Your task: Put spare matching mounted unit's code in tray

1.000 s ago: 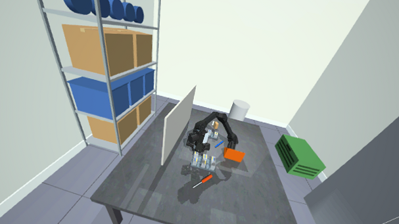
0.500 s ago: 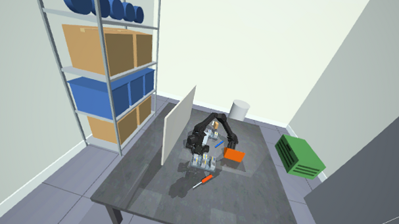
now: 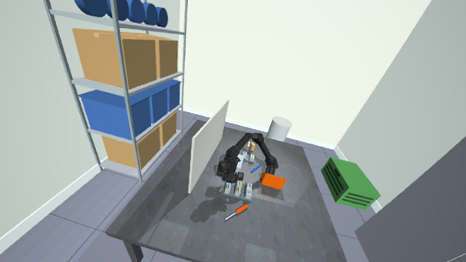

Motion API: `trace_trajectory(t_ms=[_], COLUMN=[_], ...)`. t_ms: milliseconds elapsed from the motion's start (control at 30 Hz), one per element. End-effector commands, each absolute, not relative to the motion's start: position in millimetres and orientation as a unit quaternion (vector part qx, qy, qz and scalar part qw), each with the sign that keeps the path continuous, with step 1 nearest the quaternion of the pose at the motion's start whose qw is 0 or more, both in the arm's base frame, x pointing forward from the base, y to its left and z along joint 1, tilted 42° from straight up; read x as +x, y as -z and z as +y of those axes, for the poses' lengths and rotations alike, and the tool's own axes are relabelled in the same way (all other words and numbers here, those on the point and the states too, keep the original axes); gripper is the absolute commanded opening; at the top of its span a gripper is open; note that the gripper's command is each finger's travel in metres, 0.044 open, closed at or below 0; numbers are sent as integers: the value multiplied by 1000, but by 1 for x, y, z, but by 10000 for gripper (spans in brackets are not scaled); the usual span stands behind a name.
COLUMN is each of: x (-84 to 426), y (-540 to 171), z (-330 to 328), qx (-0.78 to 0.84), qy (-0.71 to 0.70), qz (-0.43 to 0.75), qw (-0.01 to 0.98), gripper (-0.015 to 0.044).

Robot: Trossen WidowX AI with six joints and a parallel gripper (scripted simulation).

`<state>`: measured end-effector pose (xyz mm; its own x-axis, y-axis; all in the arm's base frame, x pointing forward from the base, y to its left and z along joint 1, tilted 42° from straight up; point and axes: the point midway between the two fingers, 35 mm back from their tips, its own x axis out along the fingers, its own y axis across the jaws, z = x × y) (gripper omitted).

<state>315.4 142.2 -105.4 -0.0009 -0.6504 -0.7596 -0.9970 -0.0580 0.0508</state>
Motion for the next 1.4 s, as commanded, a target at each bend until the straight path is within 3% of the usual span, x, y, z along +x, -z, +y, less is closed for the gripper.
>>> trace_trajectory(t_ms=[0, 567, 733, 1000, 1133, 1367], x=[313, 312, 313, 313, 313, 313], y=[111, 115, 115, 115, 115, 115], z=[135, 131, 133, 133, 133, 133], qx=[-655, -655, -653, -653, -653, -653], qy=[-321, -321, -320, -320, -320, -320], qz=[631, 631, 632, 632, 632, 632], qw=[264, 264, 268, 268, 268, 268], gripper=[300, 300, 169, 115, 10, 0])
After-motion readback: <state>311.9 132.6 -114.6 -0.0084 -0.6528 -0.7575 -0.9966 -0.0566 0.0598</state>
